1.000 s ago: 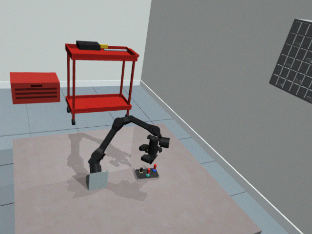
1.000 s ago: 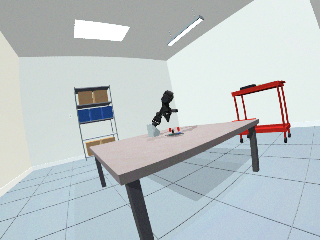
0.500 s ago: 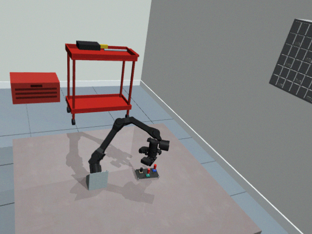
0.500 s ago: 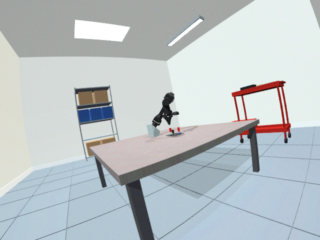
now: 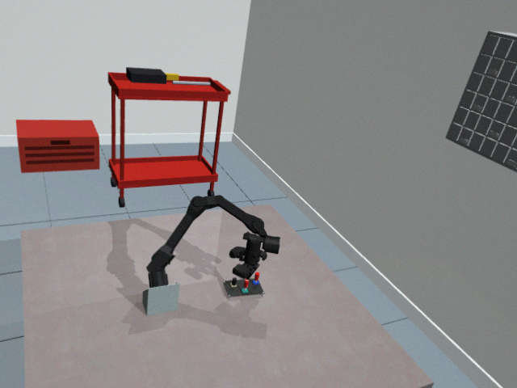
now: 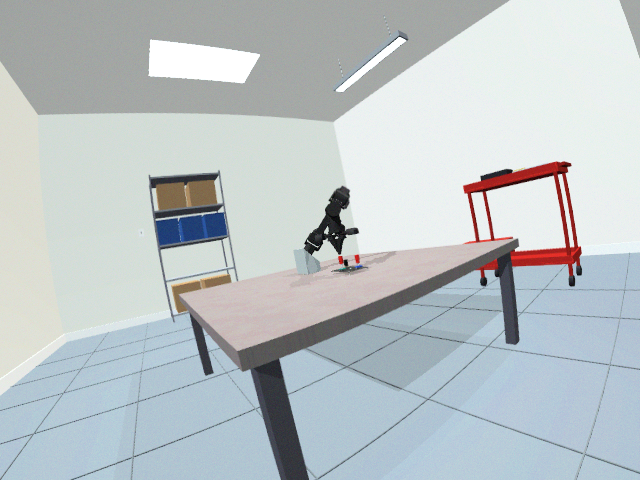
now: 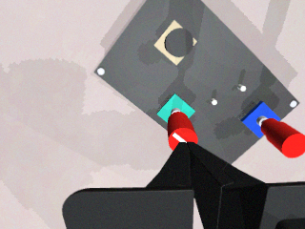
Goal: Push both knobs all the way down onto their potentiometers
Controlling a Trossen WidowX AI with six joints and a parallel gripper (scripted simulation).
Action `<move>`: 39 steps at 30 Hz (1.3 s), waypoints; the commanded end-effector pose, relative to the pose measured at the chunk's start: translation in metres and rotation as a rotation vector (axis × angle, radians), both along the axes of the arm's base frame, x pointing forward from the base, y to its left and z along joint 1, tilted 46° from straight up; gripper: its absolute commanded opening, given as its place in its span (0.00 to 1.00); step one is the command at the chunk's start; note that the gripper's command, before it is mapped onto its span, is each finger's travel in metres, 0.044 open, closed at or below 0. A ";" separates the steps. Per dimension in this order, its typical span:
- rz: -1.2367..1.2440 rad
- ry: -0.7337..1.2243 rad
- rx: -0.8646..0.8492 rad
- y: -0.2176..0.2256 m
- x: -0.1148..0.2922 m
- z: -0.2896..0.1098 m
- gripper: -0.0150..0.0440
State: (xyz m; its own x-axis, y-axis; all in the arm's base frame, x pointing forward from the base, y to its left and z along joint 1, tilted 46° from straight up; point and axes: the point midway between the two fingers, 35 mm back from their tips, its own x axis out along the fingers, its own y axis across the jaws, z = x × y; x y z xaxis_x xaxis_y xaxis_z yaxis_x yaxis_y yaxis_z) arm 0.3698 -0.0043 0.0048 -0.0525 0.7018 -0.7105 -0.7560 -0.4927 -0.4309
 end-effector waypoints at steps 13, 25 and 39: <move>-0.004 0.008 0.005 0.003 -0.002 -0.002 0.25; -0.004 0.008 0.005 0.005 -0.002 -0.005 0.25; -0.004 0.008 0.005 0.005 -0.002 -0.005 0.25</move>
State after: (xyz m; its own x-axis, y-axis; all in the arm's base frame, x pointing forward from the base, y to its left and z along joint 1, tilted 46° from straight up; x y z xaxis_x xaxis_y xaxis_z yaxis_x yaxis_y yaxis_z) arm 0.3687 0.0010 -0.0005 -0.0540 0.7027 -0.7094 -0.7570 -0.4921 -0.4298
